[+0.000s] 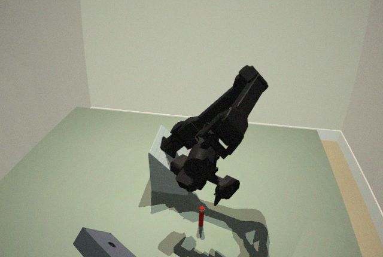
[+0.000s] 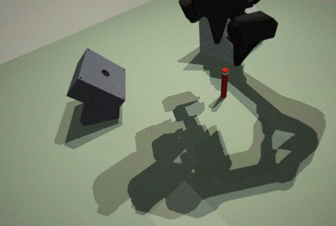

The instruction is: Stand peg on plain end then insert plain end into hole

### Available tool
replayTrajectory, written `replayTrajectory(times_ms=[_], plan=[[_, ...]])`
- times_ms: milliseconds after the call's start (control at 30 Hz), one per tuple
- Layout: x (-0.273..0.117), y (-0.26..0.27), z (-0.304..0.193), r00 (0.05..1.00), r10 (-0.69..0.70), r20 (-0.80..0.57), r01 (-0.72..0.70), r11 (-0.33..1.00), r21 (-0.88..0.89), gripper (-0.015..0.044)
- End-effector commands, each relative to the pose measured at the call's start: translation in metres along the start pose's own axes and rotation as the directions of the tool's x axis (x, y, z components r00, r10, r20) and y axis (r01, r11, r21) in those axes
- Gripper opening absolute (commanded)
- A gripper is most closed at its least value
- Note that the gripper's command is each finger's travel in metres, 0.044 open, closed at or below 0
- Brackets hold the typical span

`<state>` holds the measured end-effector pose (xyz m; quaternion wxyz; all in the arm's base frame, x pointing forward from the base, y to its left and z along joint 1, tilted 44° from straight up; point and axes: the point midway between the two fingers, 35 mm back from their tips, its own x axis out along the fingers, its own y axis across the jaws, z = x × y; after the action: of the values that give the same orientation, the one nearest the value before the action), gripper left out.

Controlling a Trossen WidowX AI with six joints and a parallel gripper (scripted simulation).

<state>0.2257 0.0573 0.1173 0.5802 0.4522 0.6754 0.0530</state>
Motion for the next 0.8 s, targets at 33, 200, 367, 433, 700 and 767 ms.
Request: replayTrajectory(times_ms=[33,200,367,433,700,767], plan=[[-0.002,0.002,0.002,1.000,0.019,-0.006,-0.019,1.000,-0.001,0.0440],[0.008,0.003,0.002,1.000,0.019,-0.006,-0.019,1.000,0.012,0.0440],[0.018,0.003,0.001,1.000,0.020,-0.006,-0.020,0.999,0.025,0.0440],[0.019,0.003,0.002,1.000,0.020,-0.006,-0.020,1.000,0.025,0.0440],[0.031,0.003,0.003,1.000,0.018,-0.005,-0.018,1.000,0.024,0.0440],[0.035,0.003,0.003,1.000,0.018,-0.005,-0.018,1.000,0.024,0.0440]])
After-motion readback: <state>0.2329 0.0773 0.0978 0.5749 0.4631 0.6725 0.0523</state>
